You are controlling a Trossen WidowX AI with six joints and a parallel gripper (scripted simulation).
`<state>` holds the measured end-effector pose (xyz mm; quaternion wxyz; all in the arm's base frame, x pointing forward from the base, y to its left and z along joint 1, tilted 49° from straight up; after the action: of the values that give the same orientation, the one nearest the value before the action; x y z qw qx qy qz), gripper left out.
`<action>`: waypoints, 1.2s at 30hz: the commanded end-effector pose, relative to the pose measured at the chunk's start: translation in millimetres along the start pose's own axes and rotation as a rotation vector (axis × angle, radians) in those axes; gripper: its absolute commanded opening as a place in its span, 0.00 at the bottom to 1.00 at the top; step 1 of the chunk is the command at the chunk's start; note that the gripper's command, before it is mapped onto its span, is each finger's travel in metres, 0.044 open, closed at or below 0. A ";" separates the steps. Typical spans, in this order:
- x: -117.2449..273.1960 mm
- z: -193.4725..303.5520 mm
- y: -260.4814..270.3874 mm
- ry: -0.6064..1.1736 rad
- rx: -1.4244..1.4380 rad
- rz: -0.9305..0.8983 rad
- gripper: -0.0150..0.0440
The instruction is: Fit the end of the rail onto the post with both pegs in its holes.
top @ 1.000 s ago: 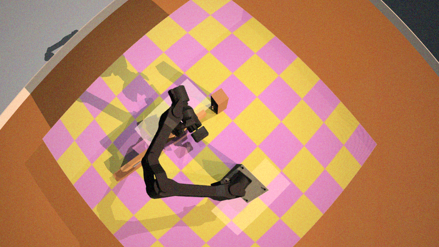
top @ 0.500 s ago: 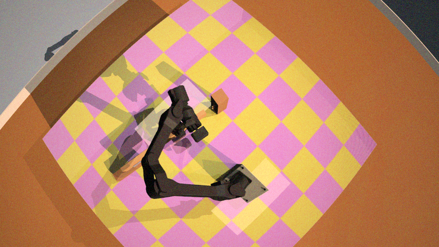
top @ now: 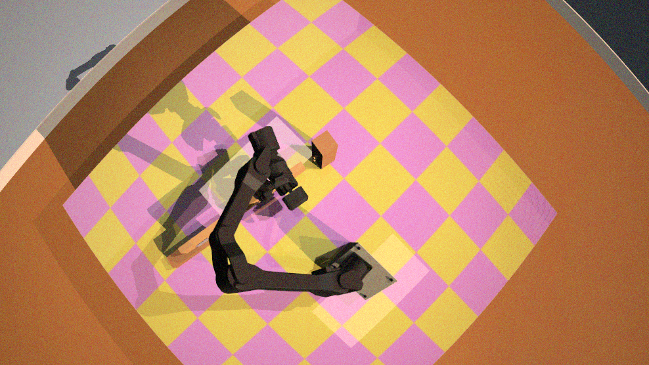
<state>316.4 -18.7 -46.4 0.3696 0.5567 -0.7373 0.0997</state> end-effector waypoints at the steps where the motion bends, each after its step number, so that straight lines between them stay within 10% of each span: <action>1: 0.2 -1.9 -0.2 -0.001 -0.002 0.004 0.25; 36: 4.3 -1.7 -0.6 -0.001 -0.002 0.004 0.25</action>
<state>316.3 -17.7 -44.3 0.3720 0.5574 -0.7358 0.0975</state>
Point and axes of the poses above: the point midway between the two fingers, 35 mm back from their tips, its own x axis back along the fingers, its own y axis across the jaws, z = x × y, the point moved 1 cm from there along x, back along the fingers, and after that the axes turned 12 degrees about -x, right-handed, at the moved point
